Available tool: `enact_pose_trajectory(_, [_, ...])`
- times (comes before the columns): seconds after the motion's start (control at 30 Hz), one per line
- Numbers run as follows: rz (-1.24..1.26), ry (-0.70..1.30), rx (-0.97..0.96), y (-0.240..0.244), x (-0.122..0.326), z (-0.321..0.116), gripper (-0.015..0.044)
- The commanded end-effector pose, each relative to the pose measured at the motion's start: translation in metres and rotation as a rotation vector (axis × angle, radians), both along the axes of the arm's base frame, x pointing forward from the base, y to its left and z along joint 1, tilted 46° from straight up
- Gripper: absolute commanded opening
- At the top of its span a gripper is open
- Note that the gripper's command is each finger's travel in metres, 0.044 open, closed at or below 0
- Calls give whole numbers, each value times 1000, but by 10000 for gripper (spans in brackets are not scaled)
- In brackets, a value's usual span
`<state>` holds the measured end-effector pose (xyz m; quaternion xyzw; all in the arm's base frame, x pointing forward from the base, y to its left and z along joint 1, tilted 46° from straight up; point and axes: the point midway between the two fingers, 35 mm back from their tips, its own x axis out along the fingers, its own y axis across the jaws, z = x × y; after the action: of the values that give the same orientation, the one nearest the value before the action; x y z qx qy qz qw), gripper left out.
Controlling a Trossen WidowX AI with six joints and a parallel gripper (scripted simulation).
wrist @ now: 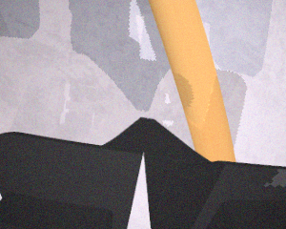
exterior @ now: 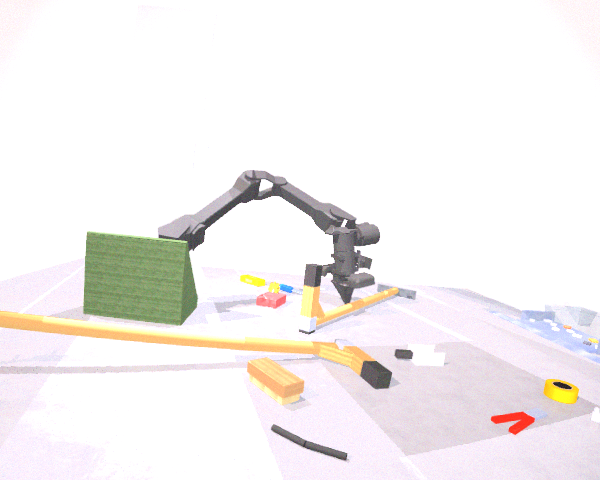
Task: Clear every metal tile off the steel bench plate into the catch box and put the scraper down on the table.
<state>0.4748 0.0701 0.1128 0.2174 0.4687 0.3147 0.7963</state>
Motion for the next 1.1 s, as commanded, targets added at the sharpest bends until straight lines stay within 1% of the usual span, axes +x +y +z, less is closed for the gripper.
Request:
enact_pose_trajectory(0.0, [3, -3, 1, -3, 5, -1, 0])
enact_pose_trajectory(1.07, [3, -4, -1, -20, 29, -13, 0])
